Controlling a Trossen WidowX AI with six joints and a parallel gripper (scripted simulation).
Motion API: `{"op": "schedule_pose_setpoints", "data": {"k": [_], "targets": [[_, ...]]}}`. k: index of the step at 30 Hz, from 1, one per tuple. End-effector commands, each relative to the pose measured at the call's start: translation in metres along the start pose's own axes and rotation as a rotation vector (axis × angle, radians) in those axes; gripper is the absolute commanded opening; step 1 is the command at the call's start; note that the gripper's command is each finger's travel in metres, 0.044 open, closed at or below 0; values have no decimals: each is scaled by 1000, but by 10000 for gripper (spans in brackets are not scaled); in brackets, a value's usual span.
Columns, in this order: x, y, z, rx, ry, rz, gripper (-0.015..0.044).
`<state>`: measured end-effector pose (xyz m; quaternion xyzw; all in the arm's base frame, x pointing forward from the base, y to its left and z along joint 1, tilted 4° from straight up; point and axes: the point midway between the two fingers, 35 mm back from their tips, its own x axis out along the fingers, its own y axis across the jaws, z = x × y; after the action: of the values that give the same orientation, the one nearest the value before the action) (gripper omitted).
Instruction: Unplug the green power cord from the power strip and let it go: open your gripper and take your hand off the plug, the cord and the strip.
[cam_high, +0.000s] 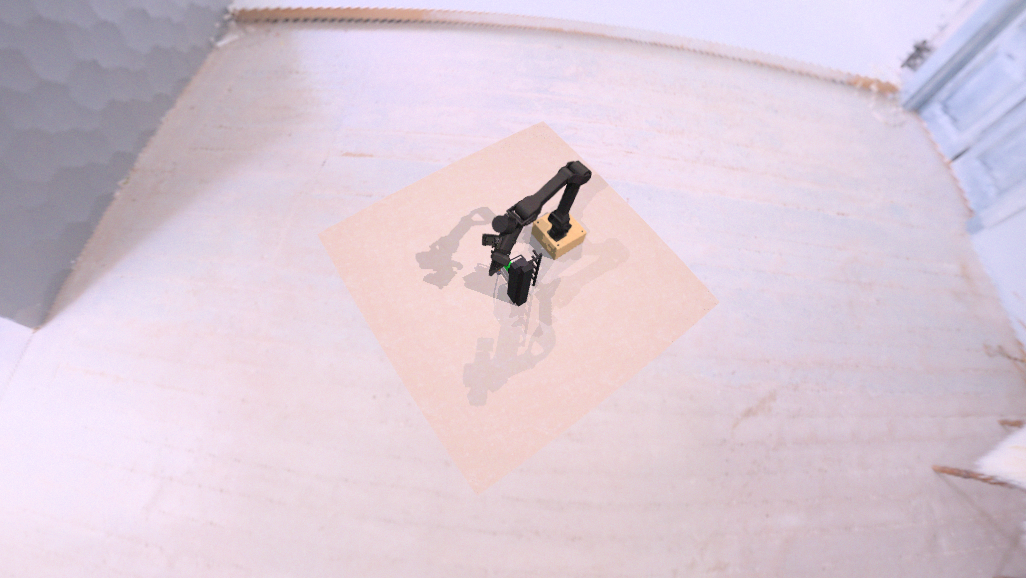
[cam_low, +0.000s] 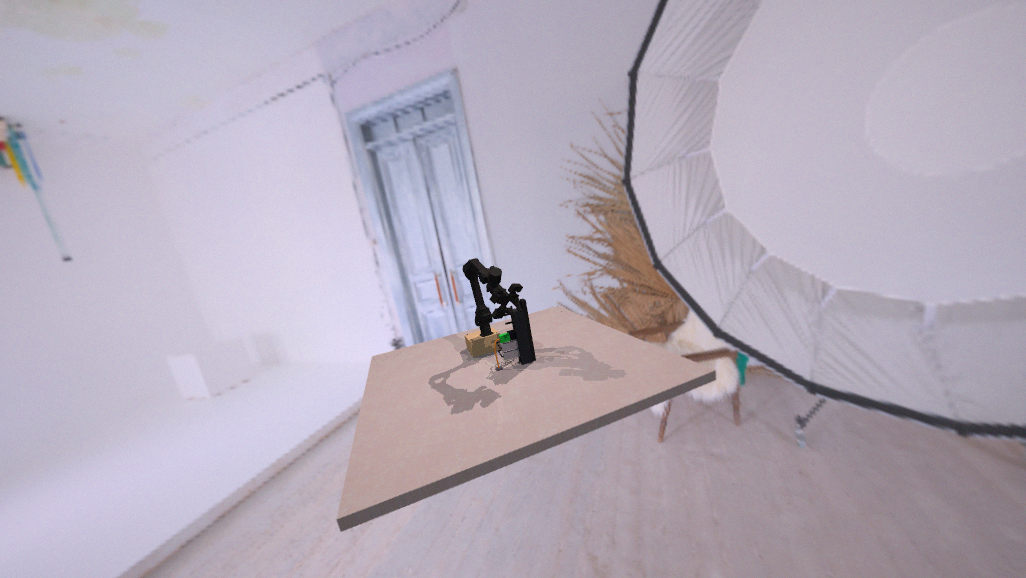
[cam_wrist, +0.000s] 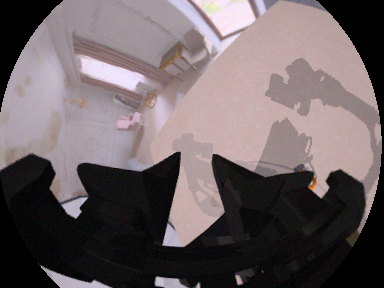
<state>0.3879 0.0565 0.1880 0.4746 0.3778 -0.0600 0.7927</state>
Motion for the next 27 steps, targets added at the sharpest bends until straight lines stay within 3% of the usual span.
{"op": "schedule_pose_setpoints", "data": {"k": [1,6,12,27], "targets": [[7,-43,4,176,9,-193,160],[2,-93,2,403,11,-451,160],[-34,-161,-10,742,-40,-906,160],[-34,-161,-10,751,-42,-919,160]]}}
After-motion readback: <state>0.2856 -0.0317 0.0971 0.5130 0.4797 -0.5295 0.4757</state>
